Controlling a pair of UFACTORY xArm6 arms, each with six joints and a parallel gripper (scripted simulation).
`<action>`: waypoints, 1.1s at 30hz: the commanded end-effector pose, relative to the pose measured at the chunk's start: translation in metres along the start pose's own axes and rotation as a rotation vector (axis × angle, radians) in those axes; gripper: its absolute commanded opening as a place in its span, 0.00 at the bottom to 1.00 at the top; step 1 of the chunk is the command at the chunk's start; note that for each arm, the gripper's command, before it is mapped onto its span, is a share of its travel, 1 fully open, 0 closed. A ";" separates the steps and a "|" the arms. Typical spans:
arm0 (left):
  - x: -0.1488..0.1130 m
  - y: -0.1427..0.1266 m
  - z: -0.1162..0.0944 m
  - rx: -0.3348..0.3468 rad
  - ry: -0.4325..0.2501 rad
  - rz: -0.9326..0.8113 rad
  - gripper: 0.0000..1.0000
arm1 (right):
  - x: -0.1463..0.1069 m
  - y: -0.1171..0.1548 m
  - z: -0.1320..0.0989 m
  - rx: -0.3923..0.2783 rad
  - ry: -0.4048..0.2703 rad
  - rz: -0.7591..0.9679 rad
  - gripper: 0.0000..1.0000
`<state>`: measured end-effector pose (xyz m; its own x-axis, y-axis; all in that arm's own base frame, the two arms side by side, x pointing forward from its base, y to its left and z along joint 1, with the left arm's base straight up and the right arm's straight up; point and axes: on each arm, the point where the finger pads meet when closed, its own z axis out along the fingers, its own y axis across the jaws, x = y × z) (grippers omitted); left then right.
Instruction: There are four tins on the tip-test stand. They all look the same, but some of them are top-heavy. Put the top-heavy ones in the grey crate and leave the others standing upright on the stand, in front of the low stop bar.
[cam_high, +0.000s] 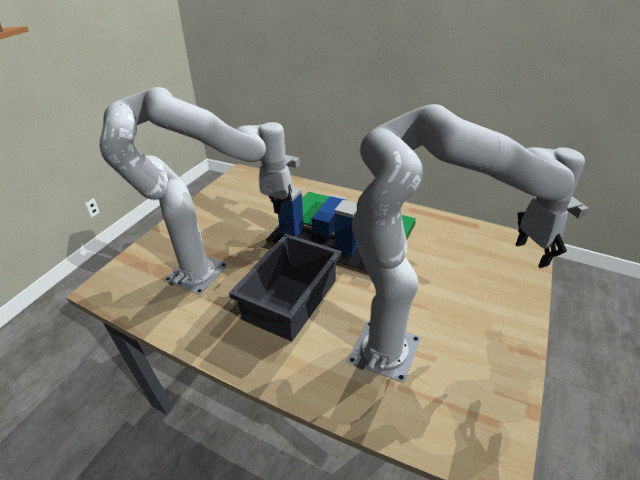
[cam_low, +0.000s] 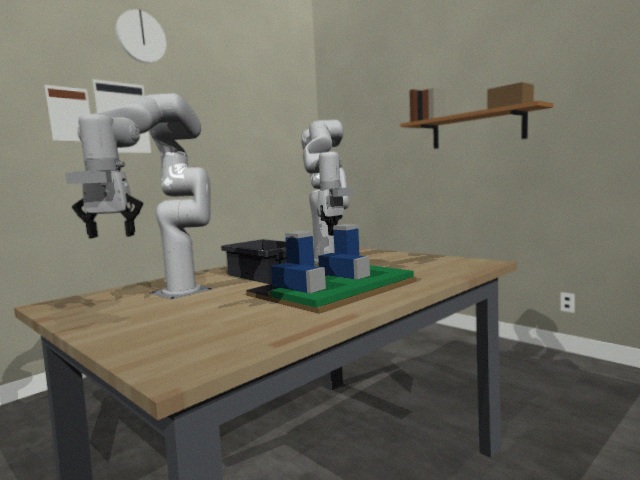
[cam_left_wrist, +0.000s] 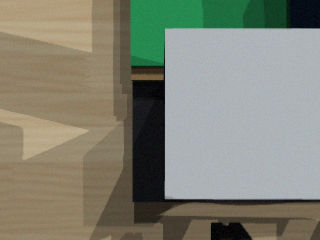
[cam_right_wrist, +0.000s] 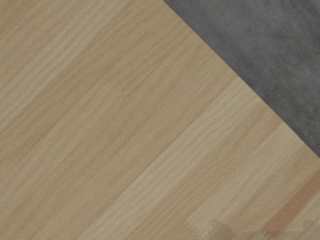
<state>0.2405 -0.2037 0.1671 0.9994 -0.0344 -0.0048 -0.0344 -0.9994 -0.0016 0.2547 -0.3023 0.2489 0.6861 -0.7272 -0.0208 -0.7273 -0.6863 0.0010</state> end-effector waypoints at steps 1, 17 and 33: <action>0.001 0.001 -0.001 -0.002 0.003 0.001 0.00 | 0.001 0.000 -0.002 0.000 0.004 0.000 1.00; 0.008 0.001 -0.001 -0.002 0.003 0.000 0.00 | 0.001 0.000 -0.002 0.000 0.004 0.000 1.00; 0.013 0.001 -0.001 -0.002 0.003 0.001 0.00 | 0.001 0.000 -0.002 0.000 0.004 0.000 1.00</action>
<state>0.2487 -0.2039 0.1668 0.9994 -0.0345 -0.0049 -0.0345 -0.9994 -0.0026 0.2547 -0.3023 0.2489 0.6861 -0.7272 -0.0208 -0.7273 -0.6863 0.0010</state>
